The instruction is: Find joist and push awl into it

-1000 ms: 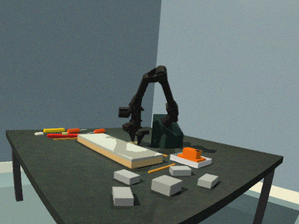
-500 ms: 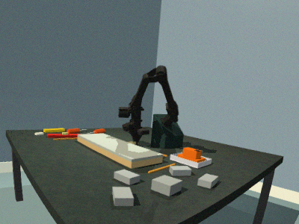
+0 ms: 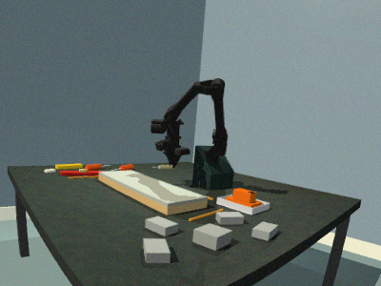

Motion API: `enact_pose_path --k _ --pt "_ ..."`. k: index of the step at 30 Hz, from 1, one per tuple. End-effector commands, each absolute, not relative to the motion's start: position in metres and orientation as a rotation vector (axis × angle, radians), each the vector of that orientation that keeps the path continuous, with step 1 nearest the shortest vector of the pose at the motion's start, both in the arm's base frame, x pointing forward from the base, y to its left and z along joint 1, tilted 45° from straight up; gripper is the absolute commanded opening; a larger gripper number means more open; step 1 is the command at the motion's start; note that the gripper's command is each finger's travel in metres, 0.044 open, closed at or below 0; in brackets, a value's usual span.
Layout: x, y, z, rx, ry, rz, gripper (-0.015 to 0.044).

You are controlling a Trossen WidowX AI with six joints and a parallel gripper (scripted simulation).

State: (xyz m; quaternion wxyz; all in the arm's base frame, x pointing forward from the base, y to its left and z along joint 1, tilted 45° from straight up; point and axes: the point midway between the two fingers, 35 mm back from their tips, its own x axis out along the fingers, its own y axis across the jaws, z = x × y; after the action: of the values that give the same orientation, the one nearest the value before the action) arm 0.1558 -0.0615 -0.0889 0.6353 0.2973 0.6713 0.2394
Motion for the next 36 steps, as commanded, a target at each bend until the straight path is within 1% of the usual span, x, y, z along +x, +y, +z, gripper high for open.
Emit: enact_pose_path --k 1,7,11,22,36 --pt "0.152 -0.081 -0.068 0.672 1.529 0.546 0.0000" --pt "0.147 -0.091 -0.053 0.674 1.529 0.550 0.0000" --pt "0.148 -0.095 -0.055 0.553 1.549 0.580 0.0000" --pt "0.165 -0.131 -0.056 -0.229 1.633 0.746 0.0000" --pt "0.221 -0.174 -0.012 -1.181 1.660 0.835 0.0000"
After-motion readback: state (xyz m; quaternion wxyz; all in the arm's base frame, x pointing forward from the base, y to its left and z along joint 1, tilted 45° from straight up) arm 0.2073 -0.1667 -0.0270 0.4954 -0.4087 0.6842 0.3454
